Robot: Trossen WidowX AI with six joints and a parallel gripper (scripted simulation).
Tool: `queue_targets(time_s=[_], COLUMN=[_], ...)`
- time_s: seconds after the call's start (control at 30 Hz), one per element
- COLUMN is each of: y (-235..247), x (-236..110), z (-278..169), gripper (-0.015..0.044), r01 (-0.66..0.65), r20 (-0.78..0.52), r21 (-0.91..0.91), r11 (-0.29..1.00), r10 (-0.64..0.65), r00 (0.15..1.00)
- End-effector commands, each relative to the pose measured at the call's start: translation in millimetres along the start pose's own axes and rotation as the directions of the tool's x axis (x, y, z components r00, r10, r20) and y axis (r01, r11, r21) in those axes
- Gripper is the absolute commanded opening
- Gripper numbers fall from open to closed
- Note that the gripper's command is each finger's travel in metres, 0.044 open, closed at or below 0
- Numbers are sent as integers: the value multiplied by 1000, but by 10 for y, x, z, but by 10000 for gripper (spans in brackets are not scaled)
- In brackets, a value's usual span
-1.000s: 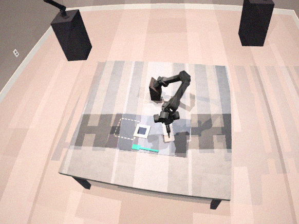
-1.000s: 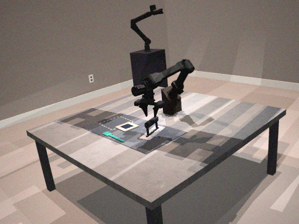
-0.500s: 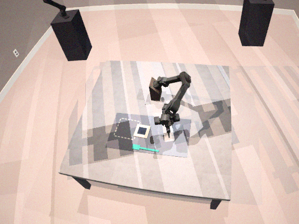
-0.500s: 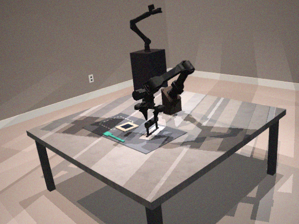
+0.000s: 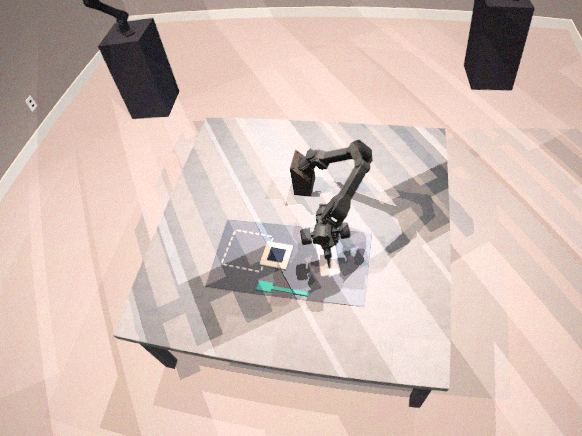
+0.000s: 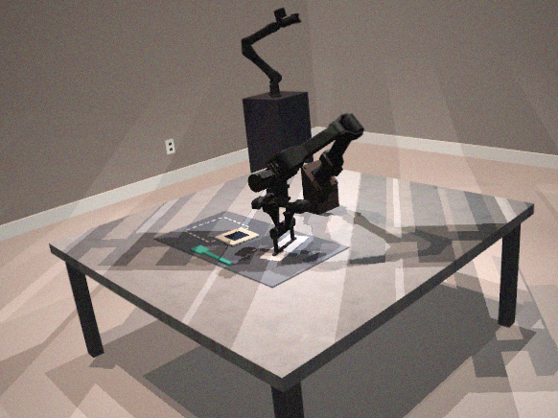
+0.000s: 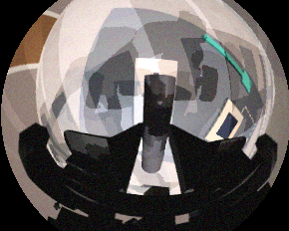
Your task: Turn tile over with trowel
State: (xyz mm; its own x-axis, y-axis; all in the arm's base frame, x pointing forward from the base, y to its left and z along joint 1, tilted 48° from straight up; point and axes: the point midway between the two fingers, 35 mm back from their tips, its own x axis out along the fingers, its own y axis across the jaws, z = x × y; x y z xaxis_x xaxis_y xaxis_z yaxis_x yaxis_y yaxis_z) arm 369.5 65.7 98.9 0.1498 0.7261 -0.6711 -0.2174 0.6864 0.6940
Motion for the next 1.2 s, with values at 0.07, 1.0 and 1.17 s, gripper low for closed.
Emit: queue_targets(time_s=[0.07, 1.0, 1.17], y=[-10, -10, -10], x=[18, 18, 19], z=[-21, -21, -21], gripper=[130, 130, 130], r01=[-1, -3, -3], r20=[-5, -5, -5], r21=[8, -300, -438], r11=[1000, 954, 899], r10=[1, 1, 1], r00=[1000, 1000, 1000])
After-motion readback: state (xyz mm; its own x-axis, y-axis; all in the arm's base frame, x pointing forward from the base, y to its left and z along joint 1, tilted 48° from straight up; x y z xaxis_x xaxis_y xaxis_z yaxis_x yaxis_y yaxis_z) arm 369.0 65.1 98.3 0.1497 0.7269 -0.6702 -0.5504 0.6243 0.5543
